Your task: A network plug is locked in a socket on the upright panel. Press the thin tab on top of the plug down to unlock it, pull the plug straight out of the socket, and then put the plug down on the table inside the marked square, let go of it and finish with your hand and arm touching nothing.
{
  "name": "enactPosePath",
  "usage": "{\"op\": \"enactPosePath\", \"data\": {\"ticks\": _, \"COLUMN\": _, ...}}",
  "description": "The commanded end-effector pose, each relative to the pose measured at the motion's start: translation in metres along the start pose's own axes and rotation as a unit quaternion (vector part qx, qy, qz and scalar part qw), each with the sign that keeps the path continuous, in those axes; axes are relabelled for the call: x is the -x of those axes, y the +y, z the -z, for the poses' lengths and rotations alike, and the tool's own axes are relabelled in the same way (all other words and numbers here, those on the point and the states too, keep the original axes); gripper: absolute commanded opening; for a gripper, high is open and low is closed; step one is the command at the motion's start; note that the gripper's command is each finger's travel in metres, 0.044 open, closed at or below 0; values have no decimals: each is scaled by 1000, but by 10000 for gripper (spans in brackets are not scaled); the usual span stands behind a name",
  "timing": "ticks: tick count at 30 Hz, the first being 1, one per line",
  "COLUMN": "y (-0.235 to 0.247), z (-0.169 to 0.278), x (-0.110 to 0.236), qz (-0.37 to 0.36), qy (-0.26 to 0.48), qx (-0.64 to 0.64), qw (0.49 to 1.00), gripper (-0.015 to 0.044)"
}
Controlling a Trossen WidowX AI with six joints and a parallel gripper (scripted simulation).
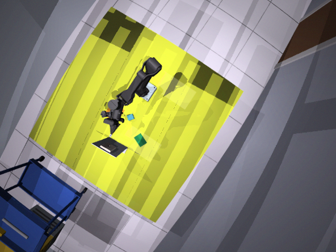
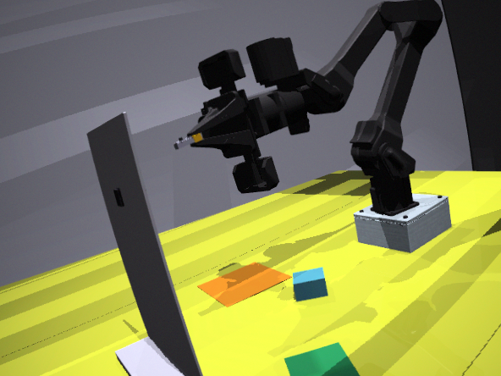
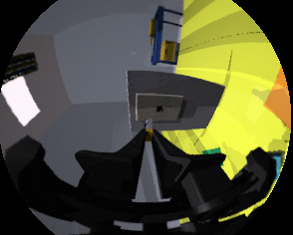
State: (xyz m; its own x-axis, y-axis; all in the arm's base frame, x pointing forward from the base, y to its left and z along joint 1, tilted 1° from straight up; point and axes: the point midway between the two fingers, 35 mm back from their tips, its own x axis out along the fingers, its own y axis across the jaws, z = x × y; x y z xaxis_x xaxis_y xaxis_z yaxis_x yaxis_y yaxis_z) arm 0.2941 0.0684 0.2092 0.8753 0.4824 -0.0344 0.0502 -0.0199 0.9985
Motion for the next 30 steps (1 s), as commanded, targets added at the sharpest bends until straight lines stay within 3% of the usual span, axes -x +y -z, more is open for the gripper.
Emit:
{"op": "enactPosePath", "data": {"ticks": 1, "y": -11, "z": -12, "x": -2, "qz": 28, "qy": -27, "qx": -21, "qw": 999, "gripper": 0}}
{"op": "enactPosePath", "data": {"ticks": 15, "y": -75, "z": -66, "x": 15, "qz": 188, "qy": -168, "qx": -91, "qw": 963, "gripper": 0}}
{"op": "enactPosePath", "data": {"ticks": 30, "y": -138, "z": -100, "x": 67, "qz": 367, "qy": -294, "qx": -143, "qw": 871, "gripper": 0}}
